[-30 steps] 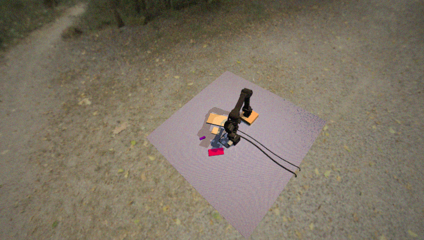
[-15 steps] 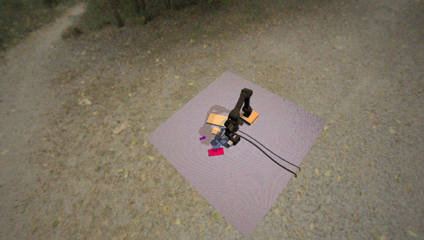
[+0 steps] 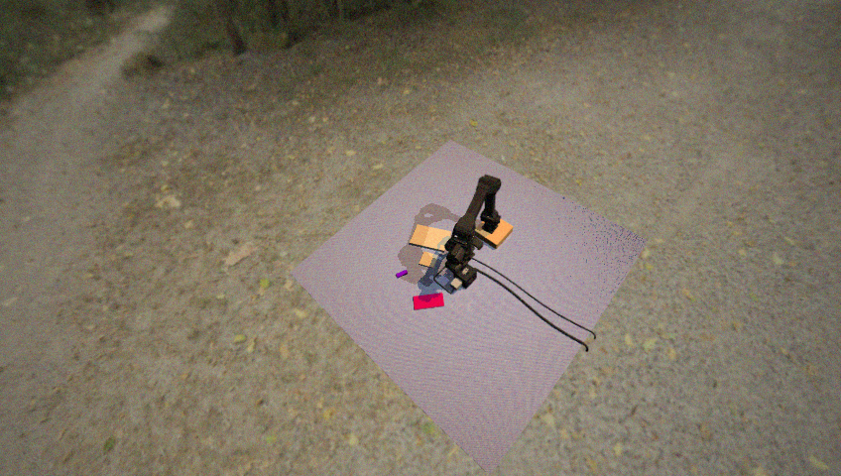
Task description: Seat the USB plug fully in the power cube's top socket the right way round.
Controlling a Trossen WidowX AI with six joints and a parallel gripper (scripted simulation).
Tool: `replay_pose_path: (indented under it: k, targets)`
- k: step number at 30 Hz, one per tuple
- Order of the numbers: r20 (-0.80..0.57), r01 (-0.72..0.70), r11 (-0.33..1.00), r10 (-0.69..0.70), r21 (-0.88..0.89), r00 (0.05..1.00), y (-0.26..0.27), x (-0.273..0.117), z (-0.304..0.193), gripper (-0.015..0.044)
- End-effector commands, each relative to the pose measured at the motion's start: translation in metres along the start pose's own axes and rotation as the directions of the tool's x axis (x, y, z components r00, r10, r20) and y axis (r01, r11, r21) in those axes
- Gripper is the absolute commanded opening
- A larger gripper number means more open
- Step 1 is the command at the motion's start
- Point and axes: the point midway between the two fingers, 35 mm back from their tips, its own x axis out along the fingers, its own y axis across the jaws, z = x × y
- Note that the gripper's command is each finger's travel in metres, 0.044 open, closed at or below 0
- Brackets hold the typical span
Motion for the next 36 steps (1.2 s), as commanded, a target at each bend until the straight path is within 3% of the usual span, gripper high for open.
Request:
replay_pose_path:
  k: [1, 36]
  targets:
    - [0.000, 0.000, 1.000, 0.000, 0.000, 1.000, 0.0000, 0.0006, -0.0002, 0.0000]
    - [0.000, 0.000, 1.000, 0.000, 0.002, 1.000, -0.0001, 0.0048, -0.0014, 0.0000]
